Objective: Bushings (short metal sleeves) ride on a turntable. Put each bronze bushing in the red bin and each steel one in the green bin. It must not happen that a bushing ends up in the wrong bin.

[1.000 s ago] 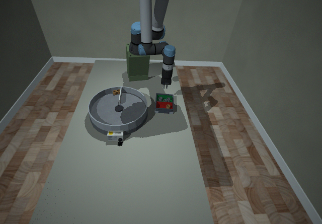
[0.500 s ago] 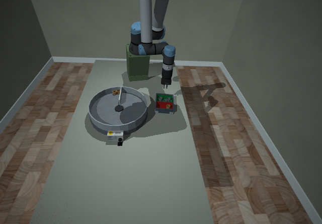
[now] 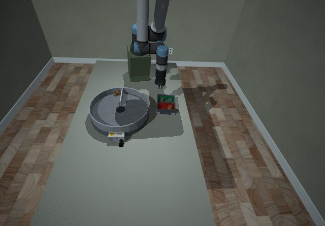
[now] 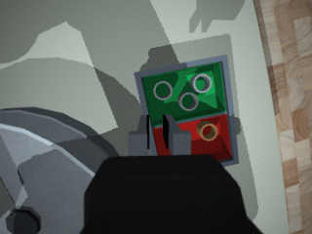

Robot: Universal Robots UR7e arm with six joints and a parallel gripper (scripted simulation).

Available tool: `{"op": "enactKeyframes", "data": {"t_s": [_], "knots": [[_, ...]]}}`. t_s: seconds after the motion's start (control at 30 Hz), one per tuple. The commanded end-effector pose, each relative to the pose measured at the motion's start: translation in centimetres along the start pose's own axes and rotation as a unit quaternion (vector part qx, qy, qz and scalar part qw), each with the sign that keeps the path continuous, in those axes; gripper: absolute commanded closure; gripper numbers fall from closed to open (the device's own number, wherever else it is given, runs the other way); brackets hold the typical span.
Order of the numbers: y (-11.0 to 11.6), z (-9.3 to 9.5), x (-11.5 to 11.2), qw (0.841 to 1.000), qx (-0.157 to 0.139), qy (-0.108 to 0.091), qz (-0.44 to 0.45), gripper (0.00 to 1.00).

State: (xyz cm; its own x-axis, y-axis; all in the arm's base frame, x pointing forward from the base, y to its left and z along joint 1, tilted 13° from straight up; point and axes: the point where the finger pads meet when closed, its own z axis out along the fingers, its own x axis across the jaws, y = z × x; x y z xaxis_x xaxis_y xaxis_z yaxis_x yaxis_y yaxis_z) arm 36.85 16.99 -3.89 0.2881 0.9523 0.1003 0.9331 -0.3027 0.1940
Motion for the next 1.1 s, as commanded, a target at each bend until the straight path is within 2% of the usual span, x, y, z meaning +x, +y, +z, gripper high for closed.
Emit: {"op": "enactKeyframes", "data": {"t_s": [0.0,0.07,0.27,0.43,0.57,0.67,0.73,0.8,0.9,1.07], "knots": [[0.6,0.3,-3.4,0.998,-0.001,0.002,0.067,0.6],[0.9,0.4,-5.2,0.995,-0.001,0.002,0.104,0.6],[0.9,0.4,-5.5,0.994,-0.001,0.002,0.109,0.6],[1.7,0.9,-10.6,0.978,-0.001,0.002,0.211,0.6],[1.7,0.9,-10.8,0.977,-0.001,0.002,0.213,0.6],[2.2,1.2,-13.9,0.961,-0.001,0.002,0.275,0.6],[2.2,1.2,-13.9,0.961,-0.001,0.002,0.275,0.6],[2.6,1.4,-16.0,0.949,-0.001,0.002,0.316,0.6],[2.6,1.4,-16.0,0.949,-0.001,0.002,0.316,0.6],[3.3,1.8,-21.0,0.912,0.0,0.002,0.409,0.6]]}}
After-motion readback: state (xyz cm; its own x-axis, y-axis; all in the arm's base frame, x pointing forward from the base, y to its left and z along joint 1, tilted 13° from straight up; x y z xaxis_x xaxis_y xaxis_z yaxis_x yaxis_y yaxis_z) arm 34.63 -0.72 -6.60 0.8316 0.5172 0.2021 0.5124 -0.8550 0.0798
